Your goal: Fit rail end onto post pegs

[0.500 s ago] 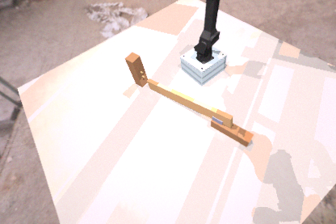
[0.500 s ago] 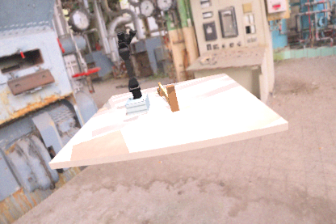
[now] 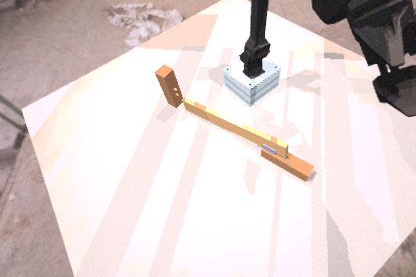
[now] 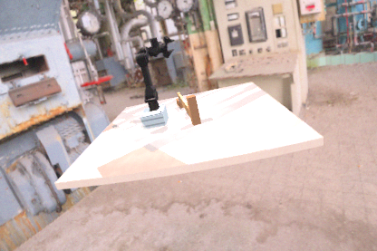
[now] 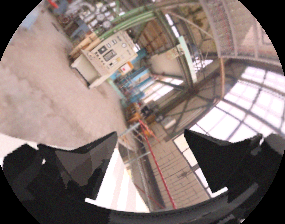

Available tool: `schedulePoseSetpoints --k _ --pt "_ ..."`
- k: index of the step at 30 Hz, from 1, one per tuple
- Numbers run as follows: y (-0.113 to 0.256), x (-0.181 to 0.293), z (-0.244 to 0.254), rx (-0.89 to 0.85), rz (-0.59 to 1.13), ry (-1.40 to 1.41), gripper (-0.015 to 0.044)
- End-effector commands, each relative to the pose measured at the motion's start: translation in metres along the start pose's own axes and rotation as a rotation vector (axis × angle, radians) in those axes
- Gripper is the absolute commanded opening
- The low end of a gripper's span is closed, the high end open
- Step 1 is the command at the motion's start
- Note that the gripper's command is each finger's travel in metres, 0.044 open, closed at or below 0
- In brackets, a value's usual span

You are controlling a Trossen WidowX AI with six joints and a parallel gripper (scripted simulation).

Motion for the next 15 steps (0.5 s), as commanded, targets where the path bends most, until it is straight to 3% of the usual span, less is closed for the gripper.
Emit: schedulePoseSetpoints --k 1,8,15 --pt "-0.022 0.051 0.015 -0.079 0.088 0.146 0.044" --pt "-0.043 0.166 0.046 -0.298 0.271 0.386 0.044" --pt "-0.027 0.283 0.073 -0.577 0.425 0.532 0.044"
Point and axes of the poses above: the point midway between the two fingers, 35 mm back from their tips, its own y axis back along the fingers, its own z axis across the jaws, x = y × z, the point moved 3 cm from there along y, back along the fingers, and after that the axes turned 13 degrees about y, right-handed, at the moved point
